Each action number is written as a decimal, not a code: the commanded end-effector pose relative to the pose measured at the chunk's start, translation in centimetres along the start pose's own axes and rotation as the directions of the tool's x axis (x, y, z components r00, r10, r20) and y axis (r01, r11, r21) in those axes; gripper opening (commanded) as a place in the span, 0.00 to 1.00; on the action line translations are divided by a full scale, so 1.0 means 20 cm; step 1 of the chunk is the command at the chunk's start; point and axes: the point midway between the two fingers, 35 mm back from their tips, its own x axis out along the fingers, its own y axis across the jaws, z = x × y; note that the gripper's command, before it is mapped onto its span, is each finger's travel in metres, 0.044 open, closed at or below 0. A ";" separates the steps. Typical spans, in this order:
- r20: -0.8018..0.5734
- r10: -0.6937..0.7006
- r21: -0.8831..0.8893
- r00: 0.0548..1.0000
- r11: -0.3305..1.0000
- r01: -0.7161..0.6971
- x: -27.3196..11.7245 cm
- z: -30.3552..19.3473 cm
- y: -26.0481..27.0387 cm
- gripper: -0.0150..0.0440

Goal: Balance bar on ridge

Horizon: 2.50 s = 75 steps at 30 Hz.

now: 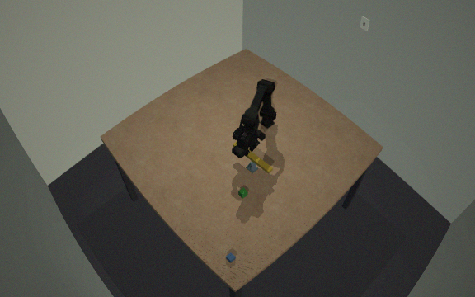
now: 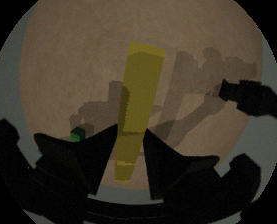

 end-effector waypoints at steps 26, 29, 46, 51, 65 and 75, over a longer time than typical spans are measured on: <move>-0.002 -0.006 0.004 1.000 1.000 0.006 0.10 0.00 -0.01 0.25; -0.002 -0.006 0.004 1.000 1.000 0.006 0.10 0.00 -0.01 0.25; -0.002 -0.006 0.004 1.000 1.000 0.006 0.11 0.00 -0.01 0.25; -0.002 -0.006 0.004 1.000 1.000 0.006 0.11 0.00 -0.01 0.25; -0.002 -0.006 0.004 1.000 1.000 0.006 0.12 0.00 -0.01 0.25; -0.002 -0.006 0.004 1.000 1.000 0.006 0.12 0.00 -0.01 0.25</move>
